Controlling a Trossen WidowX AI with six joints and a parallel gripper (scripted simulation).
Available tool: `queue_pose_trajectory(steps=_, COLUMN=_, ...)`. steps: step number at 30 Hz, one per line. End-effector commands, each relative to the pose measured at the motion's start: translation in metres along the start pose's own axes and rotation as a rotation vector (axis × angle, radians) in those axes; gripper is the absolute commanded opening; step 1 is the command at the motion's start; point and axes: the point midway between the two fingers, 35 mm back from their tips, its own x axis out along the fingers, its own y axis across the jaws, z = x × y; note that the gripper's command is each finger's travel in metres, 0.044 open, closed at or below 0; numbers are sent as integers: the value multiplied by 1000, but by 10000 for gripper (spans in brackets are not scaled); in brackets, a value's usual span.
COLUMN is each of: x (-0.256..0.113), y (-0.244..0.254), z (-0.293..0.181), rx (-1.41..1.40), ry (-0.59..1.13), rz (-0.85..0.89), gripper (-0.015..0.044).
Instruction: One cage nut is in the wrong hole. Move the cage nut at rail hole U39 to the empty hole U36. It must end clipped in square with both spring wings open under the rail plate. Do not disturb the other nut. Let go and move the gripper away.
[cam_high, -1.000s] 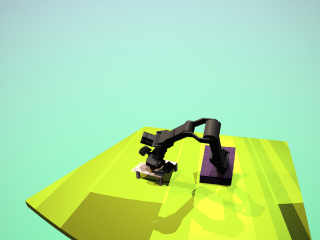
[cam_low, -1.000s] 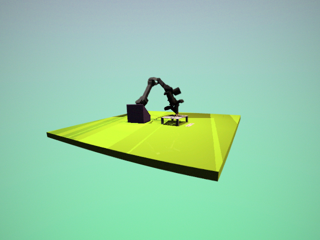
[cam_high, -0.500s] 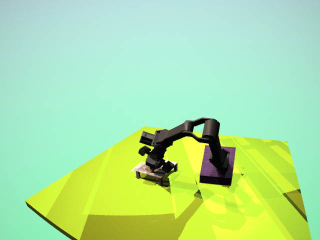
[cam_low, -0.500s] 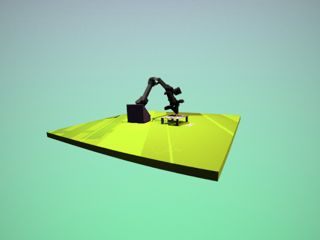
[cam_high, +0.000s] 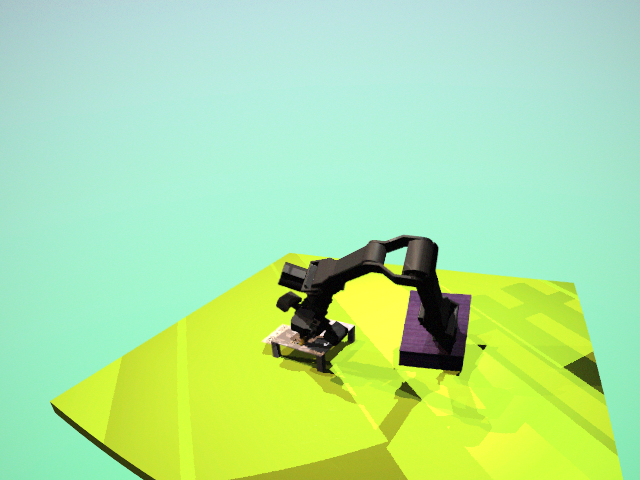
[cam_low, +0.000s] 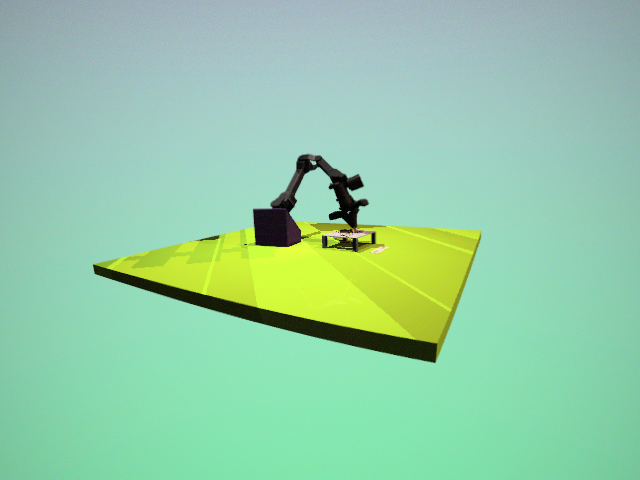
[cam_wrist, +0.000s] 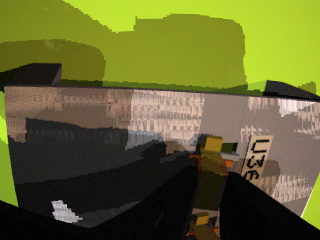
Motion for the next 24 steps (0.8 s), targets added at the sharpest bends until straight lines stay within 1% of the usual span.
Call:
queue_pose_trajectory(steps=1, x=1, y=1, z=-1, rx=-2, ry=0, rz=11, gripper=26)
queue_pose_trajectory(steps=24, x=2, y=-1, z=-1, rx=-3, ry=0, rz=53, gripper=26)
